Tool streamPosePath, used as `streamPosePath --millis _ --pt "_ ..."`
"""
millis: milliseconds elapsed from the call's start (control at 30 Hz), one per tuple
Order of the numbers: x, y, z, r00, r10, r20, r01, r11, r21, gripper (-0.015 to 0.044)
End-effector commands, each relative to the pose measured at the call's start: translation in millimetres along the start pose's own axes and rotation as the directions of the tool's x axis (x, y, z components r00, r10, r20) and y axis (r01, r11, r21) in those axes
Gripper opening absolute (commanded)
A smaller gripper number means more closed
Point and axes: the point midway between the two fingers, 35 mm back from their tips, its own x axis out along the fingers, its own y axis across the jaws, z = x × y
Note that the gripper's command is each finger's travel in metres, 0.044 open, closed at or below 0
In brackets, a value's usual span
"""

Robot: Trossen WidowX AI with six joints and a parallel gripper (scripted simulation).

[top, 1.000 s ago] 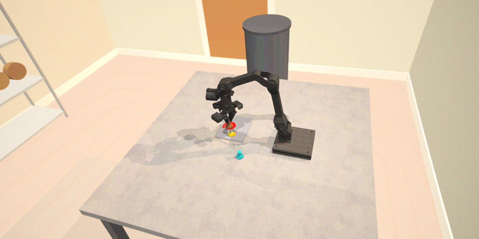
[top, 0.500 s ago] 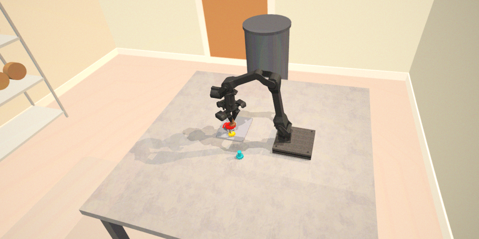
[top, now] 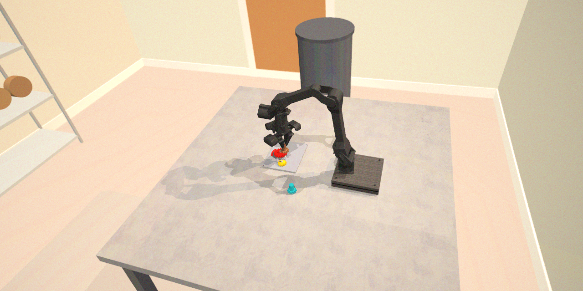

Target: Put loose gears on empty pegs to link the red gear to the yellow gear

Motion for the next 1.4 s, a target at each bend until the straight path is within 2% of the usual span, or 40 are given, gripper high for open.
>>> streamPosePath --millis 0,333,667,833,1067,1367 --pt "-0.2 -0.8 -0.2 1.0 -0.003 0.0 0.003 1.0 -0.006 0.0" --pt "0.6 -0.7 -0.1 1.0 -0.003 0.0 0.003 1.0 -0.015 0.0" --pt "12.7 -0.9 -0.6 1.0 -0.003 0.0 0.003 0.981 -0.195 0.0" --pt "20.4 -1.4 -0.3 1.0 -0.003 0.0 0.003 0.974 -0.227 0.0" --pt "28.7 -1.1 0.2 1.0 -0.003 0.0 0.003 0.987 -0.158 0.0" --pt "42.6 -0.6 -0.4 1.0 -0.003 0.0 0.003 0.997 0.076 0.0"
